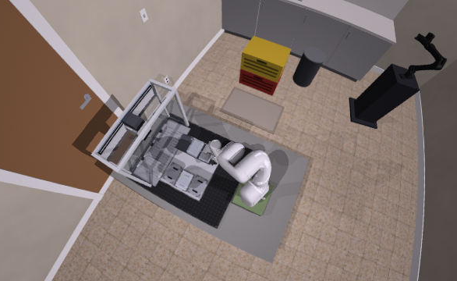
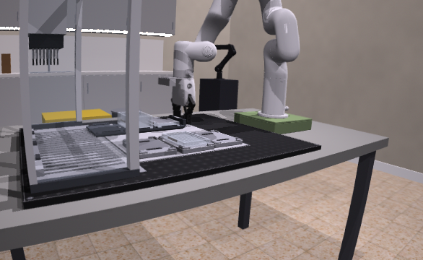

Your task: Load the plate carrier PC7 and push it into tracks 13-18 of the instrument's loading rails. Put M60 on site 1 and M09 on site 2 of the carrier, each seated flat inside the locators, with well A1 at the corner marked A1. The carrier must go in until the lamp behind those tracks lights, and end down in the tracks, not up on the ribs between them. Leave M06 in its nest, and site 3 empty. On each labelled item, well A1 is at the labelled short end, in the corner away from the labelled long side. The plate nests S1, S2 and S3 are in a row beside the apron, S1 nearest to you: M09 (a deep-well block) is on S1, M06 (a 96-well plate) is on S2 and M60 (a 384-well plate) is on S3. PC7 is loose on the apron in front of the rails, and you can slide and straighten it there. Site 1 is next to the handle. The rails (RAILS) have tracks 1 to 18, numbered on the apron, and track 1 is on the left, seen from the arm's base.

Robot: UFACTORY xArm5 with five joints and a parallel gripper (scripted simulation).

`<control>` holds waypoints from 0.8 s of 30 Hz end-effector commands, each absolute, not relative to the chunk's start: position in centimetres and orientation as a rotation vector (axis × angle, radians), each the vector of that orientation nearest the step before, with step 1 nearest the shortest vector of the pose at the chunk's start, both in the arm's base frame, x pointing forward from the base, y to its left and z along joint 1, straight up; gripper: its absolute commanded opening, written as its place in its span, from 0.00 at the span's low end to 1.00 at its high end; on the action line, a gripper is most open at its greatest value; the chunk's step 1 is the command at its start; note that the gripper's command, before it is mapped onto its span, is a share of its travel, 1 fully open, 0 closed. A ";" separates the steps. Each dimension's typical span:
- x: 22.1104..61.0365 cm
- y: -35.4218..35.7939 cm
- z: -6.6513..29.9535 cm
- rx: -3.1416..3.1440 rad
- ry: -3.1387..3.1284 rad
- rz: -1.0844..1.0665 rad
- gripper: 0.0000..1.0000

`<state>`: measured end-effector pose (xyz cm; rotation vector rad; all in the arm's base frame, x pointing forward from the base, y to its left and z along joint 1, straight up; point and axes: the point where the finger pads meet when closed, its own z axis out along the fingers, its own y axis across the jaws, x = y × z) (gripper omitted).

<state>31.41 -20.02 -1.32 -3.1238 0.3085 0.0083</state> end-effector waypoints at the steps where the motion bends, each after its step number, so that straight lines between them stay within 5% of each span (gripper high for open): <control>1: 31.9 -20.2 -1.2 -3.125 0.309 0.003 0.81; 24: 33.7 -20.5 -1.2 -3.126 0.309 0.003 0.81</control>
